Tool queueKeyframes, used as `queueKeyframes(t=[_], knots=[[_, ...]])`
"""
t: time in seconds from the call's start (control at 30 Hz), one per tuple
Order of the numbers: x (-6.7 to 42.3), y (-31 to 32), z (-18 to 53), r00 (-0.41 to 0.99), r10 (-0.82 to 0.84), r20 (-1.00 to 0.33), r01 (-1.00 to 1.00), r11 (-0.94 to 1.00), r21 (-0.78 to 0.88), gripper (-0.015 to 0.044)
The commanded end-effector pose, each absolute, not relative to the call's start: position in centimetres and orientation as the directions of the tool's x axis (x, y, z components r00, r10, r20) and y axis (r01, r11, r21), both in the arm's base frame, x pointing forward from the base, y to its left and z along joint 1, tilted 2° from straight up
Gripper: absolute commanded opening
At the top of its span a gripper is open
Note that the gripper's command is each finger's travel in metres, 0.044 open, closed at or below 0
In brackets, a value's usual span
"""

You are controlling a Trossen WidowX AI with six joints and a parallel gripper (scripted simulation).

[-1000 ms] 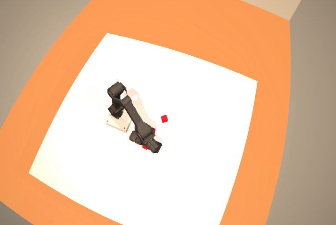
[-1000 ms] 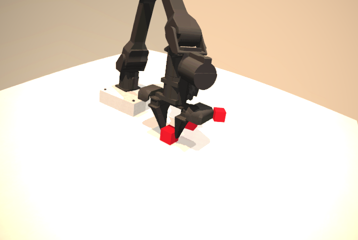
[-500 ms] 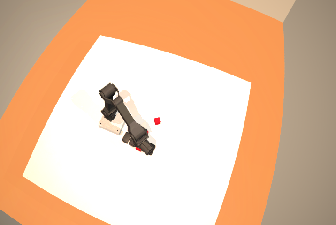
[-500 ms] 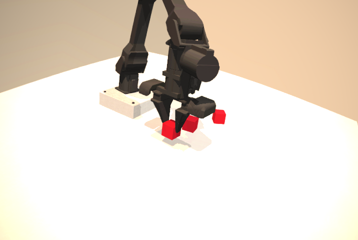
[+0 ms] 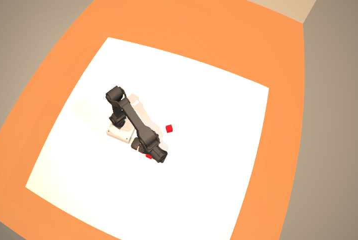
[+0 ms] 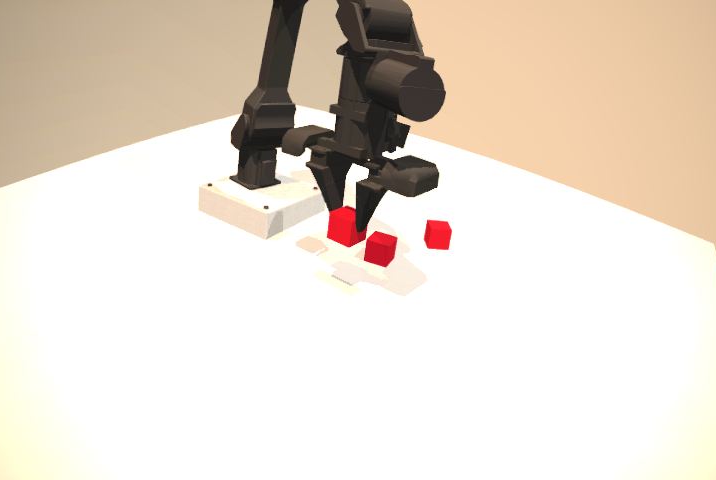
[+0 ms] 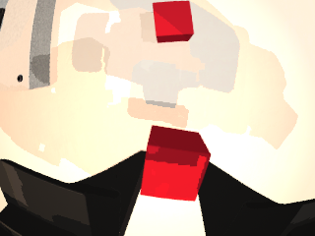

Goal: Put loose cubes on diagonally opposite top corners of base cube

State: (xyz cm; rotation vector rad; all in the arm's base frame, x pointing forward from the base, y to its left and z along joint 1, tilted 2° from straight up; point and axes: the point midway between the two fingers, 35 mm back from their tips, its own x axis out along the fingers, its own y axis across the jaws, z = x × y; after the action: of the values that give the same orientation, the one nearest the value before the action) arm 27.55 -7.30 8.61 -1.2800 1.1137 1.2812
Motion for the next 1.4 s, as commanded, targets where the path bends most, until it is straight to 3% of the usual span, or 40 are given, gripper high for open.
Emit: queueKeyframes(t=[0.0, 0.4, 1.37], knots=[[27.3, -7.4, 10.1, 0.025, 0.027, -0.999, -0.993, -0.111, -0.028, 0.0105], [27.0, -7.1, 12.5, 0.025, 0.027, -0.999, -0.994, -0.11, -0.028, 0.0105], [28.7, 1.8, 10.6, 0.026, 0.033, -0.999, -0.998, -0.062, -0.028, 0.0105]])
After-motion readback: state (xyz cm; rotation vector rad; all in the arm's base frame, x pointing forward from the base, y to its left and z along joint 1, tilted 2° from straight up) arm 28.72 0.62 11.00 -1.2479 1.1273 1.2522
